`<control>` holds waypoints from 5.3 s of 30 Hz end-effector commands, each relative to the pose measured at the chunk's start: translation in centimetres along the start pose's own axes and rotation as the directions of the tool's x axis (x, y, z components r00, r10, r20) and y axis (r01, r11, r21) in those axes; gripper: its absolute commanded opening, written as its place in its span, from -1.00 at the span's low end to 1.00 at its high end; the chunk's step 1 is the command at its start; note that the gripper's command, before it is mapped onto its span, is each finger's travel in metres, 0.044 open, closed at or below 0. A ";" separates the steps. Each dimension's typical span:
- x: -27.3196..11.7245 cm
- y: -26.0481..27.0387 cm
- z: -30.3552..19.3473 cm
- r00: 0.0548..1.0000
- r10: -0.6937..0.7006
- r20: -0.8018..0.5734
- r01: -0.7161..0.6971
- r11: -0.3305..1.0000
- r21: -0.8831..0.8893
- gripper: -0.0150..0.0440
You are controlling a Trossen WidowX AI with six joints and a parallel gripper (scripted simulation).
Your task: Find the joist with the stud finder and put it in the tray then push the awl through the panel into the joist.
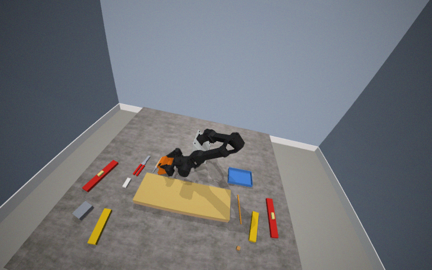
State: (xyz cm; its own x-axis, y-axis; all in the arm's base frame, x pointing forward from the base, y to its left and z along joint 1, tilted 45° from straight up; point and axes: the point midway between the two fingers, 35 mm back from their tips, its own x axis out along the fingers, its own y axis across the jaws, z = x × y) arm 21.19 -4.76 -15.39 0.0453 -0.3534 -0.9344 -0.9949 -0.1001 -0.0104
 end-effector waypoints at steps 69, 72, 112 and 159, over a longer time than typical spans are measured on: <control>-0.3 0.0 0.5 1.000 -0.002 0.016 0.002 1.000 -0.006 0.79; -0.3 0.0 0.5 1.000 -0.002 0.016 0.002 1.000 -0.006 0.79; -0.2 0.0 0.1 1.000 0.000 -0.003 0.000 1.000 0.000 1.00; -4.8 -0.2 -6.0 0.999 0.013 0.041 -0.015 0.997 0.071 1.00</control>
State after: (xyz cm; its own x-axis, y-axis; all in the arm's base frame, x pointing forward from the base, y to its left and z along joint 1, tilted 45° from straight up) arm 21.86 -8.64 -8.26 0.0486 -0.3568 -0.9329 -0.9961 -0.0858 -0.0191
